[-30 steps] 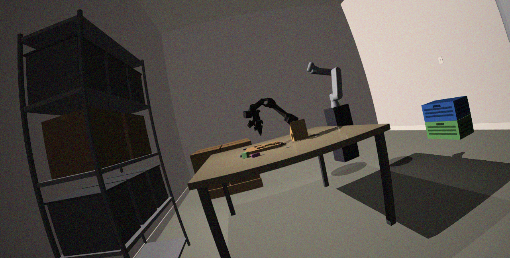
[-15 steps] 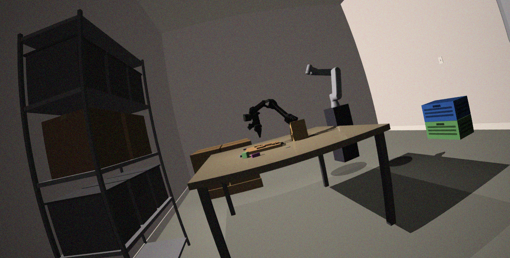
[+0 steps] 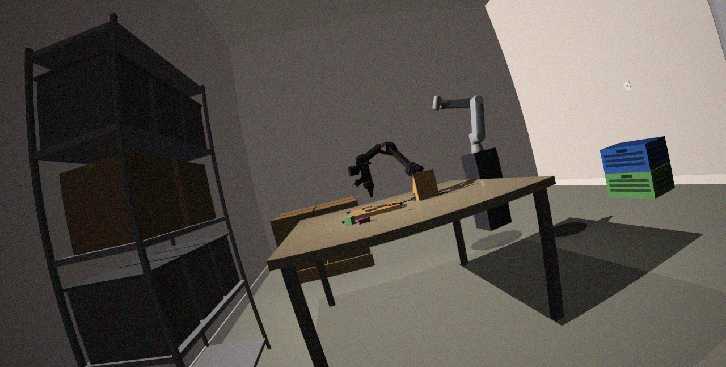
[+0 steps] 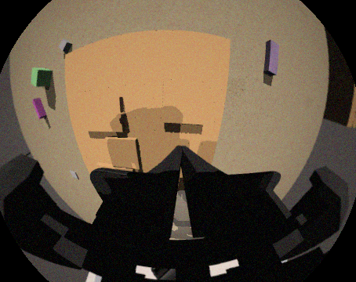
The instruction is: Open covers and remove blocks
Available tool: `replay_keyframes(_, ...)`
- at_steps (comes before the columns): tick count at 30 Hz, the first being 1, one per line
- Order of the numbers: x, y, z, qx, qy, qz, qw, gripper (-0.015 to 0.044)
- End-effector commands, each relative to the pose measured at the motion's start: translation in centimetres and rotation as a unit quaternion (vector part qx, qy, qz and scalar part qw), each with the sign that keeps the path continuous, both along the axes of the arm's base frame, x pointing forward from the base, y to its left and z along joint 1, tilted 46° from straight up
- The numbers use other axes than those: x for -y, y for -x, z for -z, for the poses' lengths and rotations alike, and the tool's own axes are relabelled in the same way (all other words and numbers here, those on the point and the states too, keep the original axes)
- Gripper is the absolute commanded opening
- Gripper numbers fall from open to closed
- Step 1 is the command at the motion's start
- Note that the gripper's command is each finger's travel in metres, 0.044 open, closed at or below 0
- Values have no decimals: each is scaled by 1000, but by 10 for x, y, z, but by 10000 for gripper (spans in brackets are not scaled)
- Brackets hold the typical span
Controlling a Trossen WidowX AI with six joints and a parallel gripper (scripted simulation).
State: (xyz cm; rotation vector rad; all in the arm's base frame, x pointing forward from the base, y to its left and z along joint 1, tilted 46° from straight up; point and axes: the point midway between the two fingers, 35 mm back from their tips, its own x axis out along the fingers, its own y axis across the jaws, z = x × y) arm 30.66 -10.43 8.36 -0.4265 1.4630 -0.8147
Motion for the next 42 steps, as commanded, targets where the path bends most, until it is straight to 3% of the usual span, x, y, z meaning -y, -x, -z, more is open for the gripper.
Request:
replay_keyframes(1, 3, 3, -3, -5, 5, -1, 1000, 0)
replay_keyframes(42, 17, 4, 11, -5, 5, -1, 1000, 0)
